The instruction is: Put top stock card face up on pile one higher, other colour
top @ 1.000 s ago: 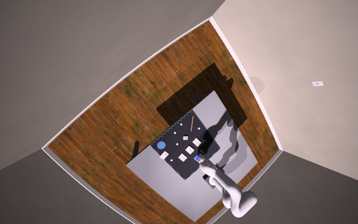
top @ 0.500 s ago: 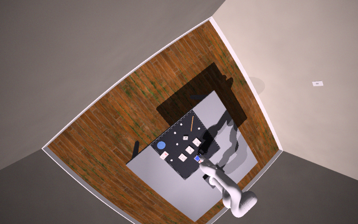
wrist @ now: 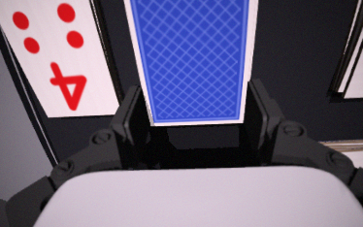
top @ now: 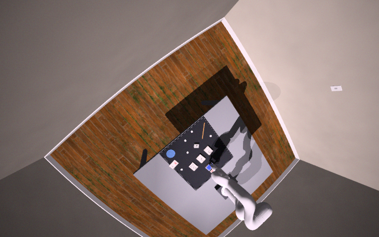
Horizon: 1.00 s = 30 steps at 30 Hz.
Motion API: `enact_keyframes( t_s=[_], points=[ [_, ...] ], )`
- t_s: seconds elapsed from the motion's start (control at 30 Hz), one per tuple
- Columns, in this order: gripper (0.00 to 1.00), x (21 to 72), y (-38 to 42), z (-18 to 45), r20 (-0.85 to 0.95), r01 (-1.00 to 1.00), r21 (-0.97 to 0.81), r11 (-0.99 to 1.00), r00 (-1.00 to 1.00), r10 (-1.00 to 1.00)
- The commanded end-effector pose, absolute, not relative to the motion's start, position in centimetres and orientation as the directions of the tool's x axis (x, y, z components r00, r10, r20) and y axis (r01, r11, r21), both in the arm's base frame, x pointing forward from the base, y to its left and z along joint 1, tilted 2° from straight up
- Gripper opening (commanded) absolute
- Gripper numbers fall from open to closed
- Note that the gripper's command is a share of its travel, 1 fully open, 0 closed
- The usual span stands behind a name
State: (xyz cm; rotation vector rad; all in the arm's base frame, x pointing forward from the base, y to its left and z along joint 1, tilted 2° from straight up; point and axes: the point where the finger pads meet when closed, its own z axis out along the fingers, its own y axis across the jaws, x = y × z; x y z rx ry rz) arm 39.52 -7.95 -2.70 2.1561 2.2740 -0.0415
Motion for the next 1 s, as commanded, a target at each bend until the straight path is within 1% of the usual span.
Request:
enact_keyframes(
  t_s=[0.0,0.1,0.13,0.97],
  points=[
    [0.67,39.54,-7.95,-2.69,-0.024,0.999,-0.013,0.053,-0.053,0.998],
    [0.67,39.54,-7.95,-2.69,-0.024,0.999,-0.013,0.053,-0.053,0.998],
    [0.63,39.54,-7.95,-2.69,-0.024,0.999,-0.013,0.053,-0.053,0.998],
    [0.63,39.54,-7.95,-2.60,-0.024,0.999,-0.014,0.053,-0.053,0.998]
  ],
)
